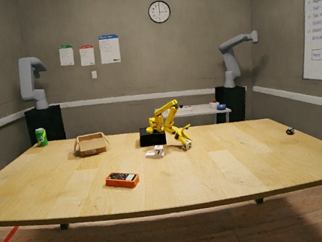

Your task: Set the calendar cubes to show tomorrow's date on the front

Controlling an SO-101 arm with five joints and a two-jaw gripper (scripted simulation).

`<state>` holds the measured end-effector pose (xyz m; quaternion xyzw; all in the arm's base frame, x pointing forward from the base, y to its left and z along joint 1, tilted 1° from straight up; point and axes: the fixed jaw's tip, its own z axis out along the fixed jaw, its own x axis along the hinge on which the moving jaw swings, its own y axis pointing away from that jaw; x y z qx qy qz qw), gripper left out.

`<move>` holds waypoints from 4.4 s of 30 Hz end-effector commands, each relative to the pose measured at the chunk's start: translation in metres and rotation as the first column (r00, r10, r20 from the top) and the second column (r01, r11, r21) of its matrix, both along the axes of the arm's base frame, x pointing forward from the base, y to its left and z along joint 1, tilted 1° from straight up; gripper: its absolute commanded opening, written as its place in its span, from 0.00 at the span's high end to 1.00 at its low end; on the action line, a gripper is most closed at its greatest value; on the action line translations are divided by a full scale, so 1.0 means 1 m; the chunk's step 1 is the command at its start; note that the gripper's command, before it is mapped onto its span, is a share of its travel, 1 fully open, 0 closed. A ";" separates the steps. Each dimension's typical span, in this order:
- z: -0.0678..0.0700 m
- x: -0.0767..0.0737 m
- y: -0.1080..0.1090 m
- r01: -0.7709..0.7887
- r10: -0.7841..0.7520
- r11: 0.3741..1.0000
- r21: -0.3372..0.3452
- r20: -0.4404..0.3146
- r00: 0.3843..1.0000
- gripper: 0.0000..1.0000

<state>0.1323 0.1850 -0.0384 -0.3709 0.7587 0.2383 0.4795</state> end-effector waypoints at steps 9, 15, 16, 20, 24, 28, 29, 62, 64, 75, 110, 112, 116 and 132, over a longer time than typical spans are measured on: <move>0.005 -0.002 -0.006 0.005 -0.005 1.000 -0.016 -0.004 1.000 0.64; 0.016 -0.011 -0.017 0.004 -0.006 0.999 -0.049 -0.029 1.000 0.64; 0.016 -0.011 -0.017 0.004 -0.006 0.999 -0.049 -0.029 1.000 0.64; 0.022 -0.016 -0.024 0.003 -0.006 0.998 -0.068 -0.043 0.999 0.64; 0.028 -0.022 -0.031 0.002 -0.007 0.996 -0.087 -0.058 0.998 0.64; 0.030 -0.025 -0.035 0.001 -0.007 0.995 -0.097 -0.066 0.998 0.64; 0.031 -0.026 -0.036 0.001 -0.007 0.995 -0.098 -0.067 0.998 0.64; 0.052 -0.017 -0.024 0.004 -0.005 1.000 0.004 0.013 1.000 0.64; 0.062 -0.013 -0.020 0.004 -0.006 0.999 0.049 0.048 0.999 0.65; 0.098 -0.003 -0.006 -0.014 -0.024 0.977 0.215 0.174 0.984 0.65; 0.107 0.011 0.012 -0.007 -0.031 0.970 0.241 0.154 0.988 0.65; 0.104 0.013 0.016 -0.001 -0.030 0.974 0.226 0.133 0.991 0.65; 0.097 0.019 0.023 0.011 -0.028 0.982 0.189 0.084 0.996 0.65; 0.085 0.034 0.047 0.056 -0.054 0.998 0.013 -0.133 0.990 0.65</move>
